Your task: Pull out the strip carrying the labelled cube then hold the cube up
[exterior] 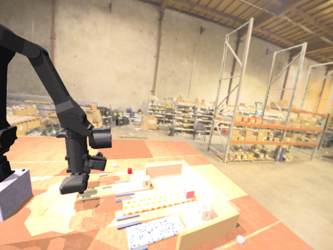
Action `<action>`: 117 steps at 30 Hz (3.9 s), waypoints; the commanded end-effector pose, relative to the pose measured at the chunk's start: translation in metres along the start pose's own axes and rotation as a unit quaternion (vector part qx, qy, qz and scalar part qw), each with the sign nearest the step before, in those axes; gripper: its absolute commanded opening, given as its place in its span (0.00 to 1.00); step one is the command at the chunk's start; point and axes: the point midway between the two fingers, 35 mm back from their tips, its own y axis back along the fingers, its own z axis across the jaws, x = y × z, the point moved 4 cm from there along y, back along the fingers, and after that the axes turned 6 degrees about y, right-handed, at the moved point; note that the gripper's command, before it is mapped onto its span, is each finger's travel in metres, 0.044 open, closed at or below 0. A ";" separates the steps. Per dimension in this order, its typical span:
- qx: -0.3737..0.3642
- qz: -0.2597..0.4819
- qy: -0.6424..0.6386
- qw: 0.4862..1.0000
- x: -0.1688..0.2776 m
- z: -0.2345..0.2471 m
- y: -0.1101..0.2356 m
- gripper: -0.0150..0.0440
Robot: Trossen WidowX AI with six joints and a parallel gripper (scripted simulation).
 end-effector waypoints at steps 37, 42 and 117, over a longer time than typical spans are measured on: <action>-0.004 0.024 0.000 1.000 0.036 0.005 -0.006 0.25; -0.004 0.024 0.000 1.000 0.038 0.006 -0.006 0.25; -0.003 0.020 -0.022 1.000 -0.057 -0.008 0.044 1.00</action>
